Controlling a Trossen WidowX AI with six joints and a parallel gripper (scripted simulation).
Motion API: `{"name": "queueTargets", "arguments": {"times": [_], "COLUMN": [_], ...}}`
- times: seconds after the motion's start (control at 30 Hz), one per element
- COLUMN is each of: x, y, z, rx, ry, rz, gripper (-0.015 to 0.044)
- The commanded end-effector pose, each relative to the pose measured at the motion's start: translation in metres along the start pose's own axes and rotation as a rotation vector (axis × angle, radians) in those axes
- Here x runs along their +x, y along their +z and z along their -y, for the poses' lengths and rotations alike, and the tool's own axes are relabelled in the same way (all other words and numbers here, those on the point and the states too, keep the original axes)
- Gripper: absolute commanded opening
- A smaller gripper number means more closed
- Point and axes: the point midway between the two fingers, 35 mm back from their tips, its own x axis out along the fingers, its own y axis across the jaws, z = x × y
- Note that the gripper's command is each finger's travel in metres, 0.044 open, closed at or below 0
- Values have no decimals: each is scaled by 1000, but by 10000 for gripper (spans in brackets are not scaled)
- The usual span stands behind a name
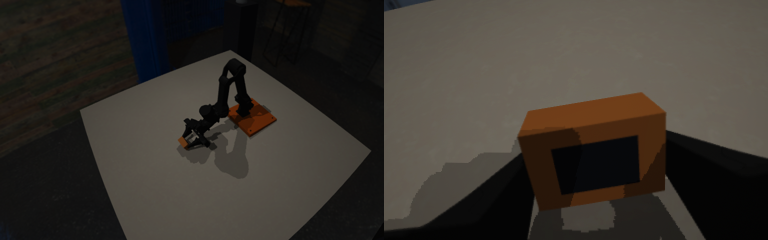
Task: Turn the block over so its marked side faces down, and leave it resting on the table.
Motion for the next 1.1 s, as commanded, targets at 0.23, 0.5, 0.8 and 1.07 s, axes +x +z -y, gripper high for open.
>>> {"name": "queueTargets", "arguments": {"times": [0.23, 0.5, 0.8, 1.07], "x": [-1, -1, -1, -1], "y": [1, 1, 1, 1], "z": [1, 1, 1, 1], "rx": [5, 5, 5, 5], "ry": [-6, -6, -6, -6], "rz": [15, 15, 15, 15], "gripper": [0, 105, 341, 440]}}
